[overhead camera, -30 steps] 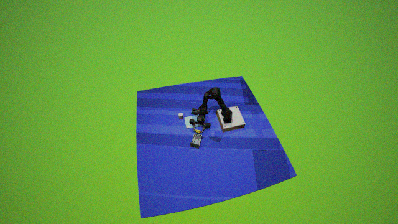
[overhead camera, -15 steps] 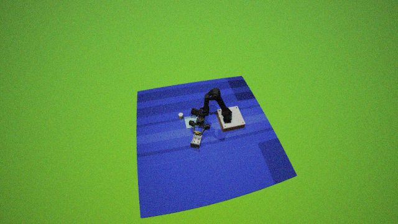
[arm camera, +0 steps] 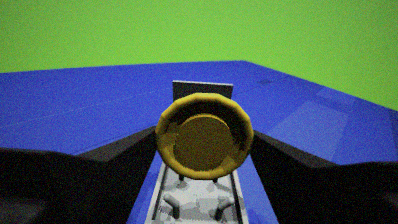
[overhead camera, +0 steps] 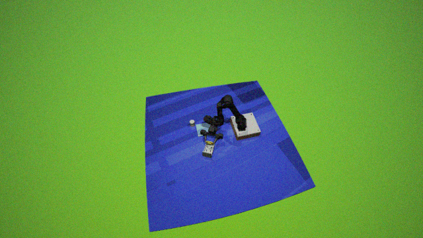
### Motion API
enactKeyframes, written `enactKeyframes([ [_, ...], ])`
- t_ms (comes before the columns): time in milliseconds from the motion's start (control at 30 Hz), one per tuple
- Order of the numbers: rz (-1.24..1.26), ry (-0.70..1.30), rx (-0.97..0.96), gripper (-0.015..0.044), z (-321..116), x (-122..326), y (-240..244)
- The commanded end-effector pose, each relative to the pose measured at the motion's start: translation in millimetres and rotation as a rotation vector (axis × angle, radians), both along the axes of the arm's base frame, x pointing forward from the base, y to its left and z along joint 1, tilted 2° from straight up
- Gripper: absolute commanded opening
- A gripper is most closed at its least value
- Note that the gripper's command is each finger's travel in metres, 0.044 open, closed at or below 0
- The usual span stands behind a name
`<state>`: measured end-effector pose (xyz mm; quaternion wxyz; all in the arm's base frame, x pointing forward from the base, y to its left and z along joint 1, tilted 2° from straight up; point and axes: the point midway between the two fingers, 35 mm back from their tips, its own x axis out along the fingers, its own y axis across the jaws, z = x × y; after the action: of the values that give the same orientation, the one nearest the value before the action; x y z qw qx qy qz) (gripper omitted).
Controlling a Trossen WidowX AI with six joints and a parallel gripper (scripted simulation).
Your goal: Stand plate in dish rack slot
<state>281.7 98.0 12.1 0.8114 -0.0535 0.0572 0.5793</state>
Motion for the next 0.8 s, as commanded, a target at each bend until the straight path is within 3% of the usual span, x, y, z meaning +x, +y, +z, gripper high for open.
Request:
enactKeyframes([
  [0, -0.003, 0.007, 0.001, 0.0, -6, 0, 2],
  [133, -0.001, 0.002, 0.0, 0.0, -24, 0, 3],
  [600, 0.0, 0.005, 0.0, 0.0, -19, -1, 2],
  [767, 0.0, 0.005, 0.0, 0.0131, -20, -1, 3],
])
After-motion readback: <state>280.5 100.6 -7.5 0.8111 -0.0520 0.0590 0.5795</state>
